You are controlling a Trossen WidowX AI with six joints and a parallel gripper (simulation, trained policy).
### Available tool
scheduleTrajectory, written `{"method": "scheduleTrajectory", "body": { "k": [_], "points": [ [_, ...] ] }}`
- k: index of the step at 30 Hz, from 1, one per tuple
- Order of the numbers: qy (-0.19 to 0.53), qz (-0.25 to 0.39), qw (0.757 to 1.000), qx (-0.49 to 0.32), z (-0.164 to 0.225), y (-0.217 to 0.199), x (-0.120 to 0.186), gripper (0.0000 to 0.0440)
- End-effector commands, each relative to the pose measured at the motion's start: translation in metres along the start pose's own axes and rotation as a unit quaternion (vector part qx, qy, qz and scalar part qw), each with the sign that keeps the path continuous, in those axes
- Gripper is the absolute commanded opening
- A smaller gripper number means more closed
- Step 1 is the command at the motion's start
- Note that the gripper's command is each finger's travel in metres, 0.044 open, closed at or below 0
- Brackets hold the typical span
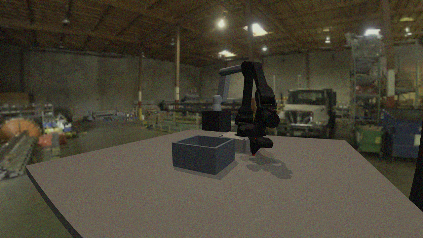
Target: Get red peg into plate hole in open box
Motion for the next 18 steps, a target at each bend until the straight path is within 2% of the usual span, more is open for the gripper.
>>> {"method": "scheduleTrajectory", "body": {
  "k": [1,18],
  "points": [
    [-0.008,-0.012,1.0,0.0,-0.005,0.004,0.013,0.0],
    [-0.048,-0.047,0.996,-0.063,-0.051,0.02,0.077,0.0]
  ]
}}
Point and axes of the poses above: the point midway between the two fingers, 35 mm back from their tips, its own x axis back along the fingers, its own y axis across the jaws, z = x × y, the point moved 1 cm from there along x, back along the fingers, and after that the axes turned 13 degrees about -x, right-handed, at the moved point
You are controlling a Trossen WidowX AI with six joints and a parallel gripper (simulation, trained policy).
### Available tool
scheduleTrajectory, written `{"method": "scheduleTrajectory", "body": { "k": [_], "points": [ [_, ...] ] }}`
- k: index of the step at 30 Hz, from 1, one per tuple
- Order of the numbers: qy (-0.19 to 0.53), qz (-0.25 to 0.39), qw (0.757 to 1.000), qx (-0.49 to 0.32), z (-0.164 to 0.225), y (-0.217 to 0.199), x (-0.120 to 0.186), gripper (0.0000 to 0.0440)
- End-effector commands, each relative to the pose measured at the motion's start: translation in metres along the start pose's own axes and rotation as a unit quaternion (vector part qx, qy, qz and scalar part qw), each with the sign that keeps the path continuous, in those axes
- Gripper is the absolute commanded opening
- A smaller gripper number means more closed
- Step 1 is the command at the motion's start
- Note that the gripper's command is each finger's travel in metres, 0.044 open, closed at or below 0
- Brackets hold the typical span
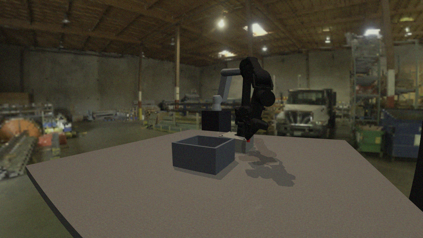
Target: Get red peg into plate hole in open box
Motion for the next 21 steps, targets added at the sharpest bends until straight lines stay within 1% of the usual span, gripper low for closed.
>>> {"method": "scheduleTrajectory", "body": {
  "k": [1,11,21],
  "points": [
    [-0.008,-0.006,1.0,-0.019,-0.012,0.003,0.007,0.0],
    [-0.032,-0.016,0.997,-0.075,-0.059,0.016,0.013,0.0],
    [-0.047,-0.015,0.994,-0.103,-0.108,0.023,0.003,0.0]
  ]
}}
Point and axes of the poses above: the point midway between the two fingers, 35 mm back from their tips, its own x axis back along the fingers, its own y axis across the jaws, z = x × y, the point moved 1 cm from there along x, back along the fingers, and after that the axes turned 13 degrees about -x, right-handed, at the moved point
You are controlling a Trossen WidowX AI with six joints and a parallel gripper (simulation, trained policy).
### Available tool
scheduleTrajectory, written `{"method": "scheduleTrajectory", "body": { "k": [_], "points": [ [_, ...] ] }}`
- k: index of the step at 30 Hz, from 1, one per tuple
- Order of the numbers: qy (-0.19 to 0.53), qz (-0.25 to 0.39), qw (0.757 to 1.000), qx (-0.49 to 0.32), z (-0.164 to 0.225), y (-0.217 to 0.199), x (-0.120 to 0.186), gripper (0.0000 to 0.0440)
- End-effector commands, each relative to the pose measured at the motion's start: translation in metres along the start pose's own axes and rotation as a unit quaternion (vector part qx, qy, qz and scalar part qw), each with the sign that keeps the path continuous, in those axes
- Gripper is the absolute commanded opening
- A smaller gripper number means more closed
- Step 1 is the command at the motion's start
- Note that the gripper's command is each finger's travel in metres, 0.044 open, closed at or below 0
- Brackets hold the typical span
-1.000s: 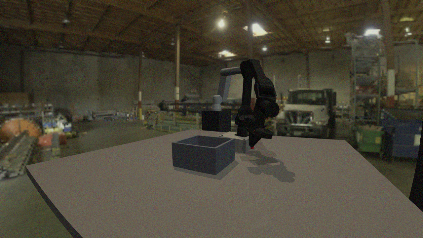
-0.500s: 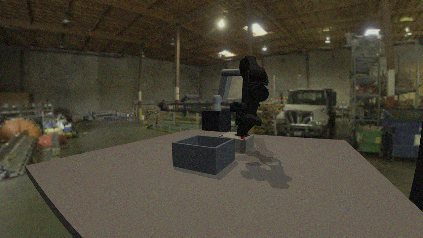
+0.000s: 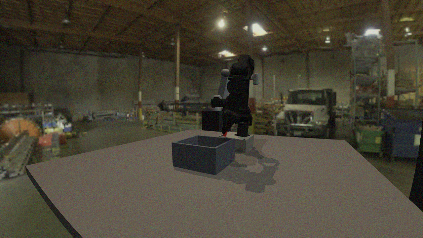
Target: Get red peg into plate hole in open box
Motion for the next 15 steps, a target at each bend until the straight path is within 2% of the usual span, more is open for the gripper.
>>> {"method": "scheduleTrajectory", "body": {
  "k": [1,15],
  "points": [
    [-0.004,0.002,1.0,-0.002,-0.012,0.005,-0.007,0.0],
    [0.013,0.008,1.0,0.019,-0.056,0.016,-0.045,0.0]
  ]
}}
Point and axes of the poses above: the point midway between the two fingers, 35 mm back from their tips, its own x axis back along the fingers, its own y axis across the jaws, z = x × y, the point moved 1 cm from there along x, back along the fingers, and after that the axes turned 13 degrees about -x, right-handed, at the moved point
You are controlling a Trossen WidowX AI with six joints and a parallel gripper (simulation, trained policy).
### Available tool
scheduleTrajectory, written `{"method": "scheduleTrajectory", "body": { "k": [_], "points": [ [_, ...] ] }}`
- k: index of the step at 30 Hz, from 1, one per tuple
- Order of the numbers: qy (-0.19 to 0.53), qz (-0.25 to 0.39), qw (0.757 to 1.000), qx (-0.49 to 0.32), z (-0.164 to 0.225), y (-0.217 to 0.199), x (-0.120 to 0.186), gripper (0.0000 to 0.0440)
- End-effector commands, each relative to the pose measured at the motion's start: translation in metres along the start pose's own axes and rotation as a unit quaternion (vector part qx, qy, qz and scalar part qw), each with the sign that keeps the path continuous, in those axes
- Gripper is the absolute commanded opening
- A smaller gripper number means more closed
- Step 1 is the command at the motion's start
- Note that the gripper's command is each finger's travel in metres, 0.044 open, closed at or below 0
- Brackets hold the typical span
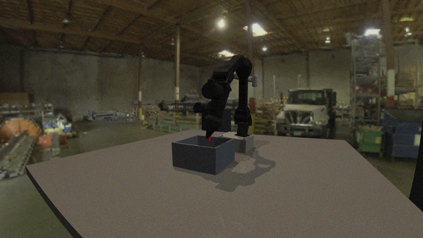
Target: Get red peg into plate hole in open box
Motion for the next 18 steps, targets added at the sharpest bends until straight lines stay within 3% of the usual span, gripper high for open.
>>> {"method": "scheduleTrajectory", "body": {
  "k": [1,8,14,17,18],
  "points": [
    [0.008,0.003,1.0,0.01,-0.004,0.001,-0.01,0.0],
    [0.029,0.006,0.999,0.039,-0.007,0.002,-0.033,0.0009],
    [0.05,0.012,0.997,0.051,-0.008,0.003,-0.05,0.014],
    [0.051,0.008,0.997,0.065,-0.015,0.007,-0.05,0.0149],
    [0.054,0.008,0.996,0.064,-0.016,0.009,-0.049,0.0172]
  ]
}}
Point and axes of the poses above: the point midway between the two fingers, 35 mm back from their tips, its own x axis back along the fingers, its own y axis across the jaws, z = x × y, the point moved 1 cm from there along x, back along the fingers, and after that the axes turned 13 degrees about -x, right-handed, at the moved point
